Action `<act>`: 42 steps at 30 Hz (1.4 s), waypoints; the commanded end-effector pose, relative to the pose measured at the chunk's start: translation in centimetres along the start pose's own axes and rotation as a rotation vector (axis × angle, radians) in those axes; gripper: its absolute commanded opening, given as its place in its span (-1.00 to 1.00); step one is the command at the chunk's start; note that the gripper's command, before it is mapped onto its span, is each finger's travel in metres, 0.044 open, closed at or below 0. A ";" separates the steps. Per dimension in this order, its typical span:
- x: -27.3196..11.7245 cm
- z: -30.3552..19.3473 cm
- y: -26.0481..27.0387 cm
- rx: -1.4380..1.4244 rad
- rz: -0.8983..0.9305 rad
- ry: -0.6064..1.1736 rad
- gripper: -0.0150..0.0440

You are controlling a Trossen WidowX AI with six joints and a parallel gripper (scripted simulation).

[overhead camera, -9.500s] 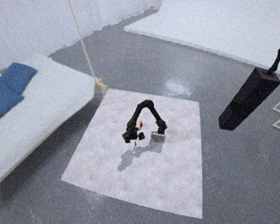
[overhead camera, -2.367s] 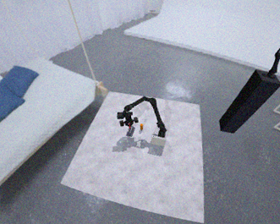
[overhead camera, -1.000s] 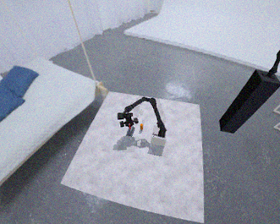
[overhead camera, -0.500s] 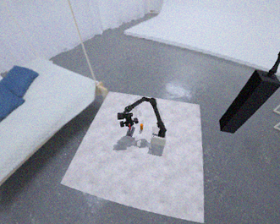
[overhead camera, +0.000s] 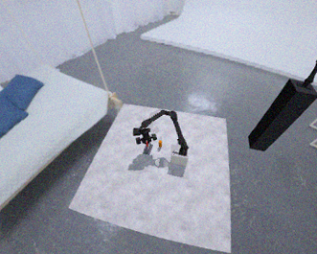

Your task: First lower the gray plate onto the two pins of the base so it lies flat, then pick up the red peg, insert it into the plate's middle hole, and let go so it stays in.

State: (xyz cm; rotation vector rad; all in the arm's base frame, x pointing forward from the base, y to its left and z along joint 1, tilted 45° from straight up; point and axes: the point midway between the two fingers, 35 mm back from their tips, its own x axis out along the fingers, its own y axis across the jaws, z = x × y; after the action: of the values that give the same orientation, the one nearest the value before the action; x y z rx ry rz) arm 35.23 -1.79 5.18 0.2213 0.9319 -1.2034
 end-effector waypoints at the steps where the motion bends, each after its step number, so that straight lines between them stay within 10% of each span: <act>1: 0.1 0.0 -0.1 -0.003 -0.001 0.000 -0.49; 10: 0.0 0.0 0.0 0.001 0.000 0.000 -0.49; 16: 0.0 0.0 0.0 0.001 0.000 0.000 0.02; 42: -0.9 -0.3 -0.2 -0.010 -0.005 -0.003 0.02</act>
State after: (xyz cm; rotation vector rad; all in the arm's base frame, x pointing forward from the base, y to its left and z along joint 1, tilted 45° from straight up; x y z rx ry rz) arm 34.88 -1.26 5.44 0.2059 0.9401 -1.2028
